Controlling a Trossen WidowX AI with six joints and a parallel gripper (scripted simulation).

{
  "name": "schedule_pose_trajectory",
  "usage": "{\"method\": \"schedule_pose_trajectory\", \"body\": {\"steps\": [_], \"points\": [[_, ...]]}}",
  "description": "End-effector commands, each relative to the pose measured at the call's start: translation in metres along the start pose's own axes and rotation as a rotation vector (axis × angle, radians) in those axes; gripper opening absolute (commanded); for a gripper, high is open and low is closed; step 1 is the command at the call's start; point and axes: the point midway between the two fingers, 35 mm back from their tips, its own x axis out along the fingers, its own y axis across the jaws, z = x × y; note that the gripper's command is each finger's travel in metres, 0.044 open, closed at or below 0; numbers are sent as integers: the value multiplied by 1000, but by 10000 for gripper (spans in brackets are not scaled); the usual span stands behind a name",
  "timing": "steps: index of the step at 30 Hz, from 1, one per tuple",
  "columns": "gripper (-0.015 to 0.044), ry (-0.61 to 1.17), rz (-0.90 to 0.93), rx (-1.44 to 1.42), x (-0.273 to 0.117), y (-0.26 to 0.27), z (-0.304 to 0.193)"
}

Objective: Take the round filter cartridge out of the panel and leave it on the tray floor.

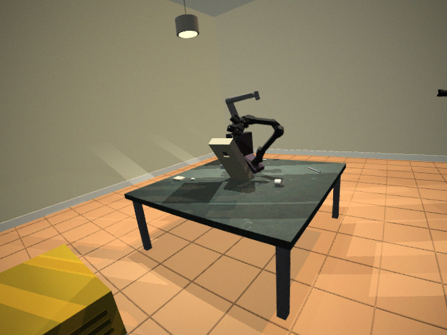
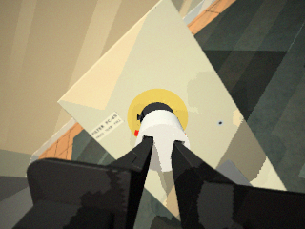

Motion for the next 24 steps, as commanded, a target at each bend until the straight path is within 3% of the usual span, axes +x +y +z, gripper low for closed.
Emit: {"method": "schedule_pose_trajectory", "body": {"steps": [1,24], "points": [[0,0,9,-8,-3,-1,-3],[0,0,8,-7,7,-54,-53]]}}
